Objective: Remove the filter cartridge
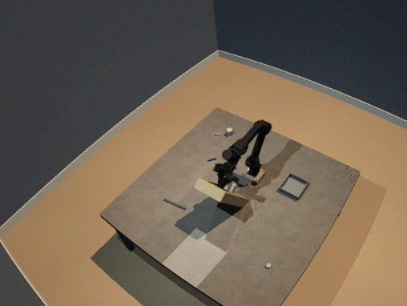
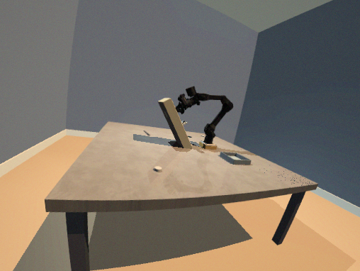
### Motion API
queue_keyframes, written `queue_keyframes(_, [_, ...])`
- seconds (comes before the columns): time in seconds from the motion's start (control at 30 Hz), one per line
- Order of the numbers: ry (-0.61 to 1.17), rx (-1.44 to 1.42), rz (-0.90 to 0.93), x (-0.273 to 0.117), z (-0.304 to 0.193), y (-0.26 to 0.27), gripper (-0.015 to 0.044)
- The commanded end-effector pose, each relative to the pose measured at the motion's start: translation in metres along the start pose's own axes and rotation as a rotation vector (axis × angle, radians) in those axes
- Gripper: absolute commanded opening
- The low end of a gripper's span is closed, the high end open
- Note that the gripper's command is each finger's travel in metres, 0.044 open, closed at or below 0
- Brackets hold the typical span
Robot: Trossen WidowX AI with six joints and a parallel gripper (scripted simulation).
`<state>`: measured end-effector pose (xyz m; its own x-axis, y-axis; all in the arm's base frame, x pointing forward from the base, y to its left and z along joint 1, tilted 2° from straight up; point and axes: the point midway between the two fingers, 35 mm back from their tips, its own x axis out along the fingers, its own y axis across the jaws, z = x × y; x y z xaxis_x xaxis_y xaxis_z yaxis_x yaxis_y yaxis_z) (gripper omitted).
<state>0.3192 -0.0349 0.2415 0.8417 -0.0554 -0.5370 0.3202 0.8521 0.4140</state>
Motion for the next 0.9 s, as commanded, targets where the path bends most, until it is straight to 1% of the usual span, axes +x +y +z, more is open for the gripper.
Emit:
queue_keyframes(0.0, [-0.004, 0.003, -0.004, 0.0029, 0.0008, -0.0005, 0.0103])
queue_keyframes(0.57, [-0.004, 0.003, -0.004, 0.008, 0.0008, -0.0005, 0.0103])
queue_keyframes(0.87, [0.0, 0.0, 0.0, 0.0043, -0.0002, -0.0001, 0.0043])
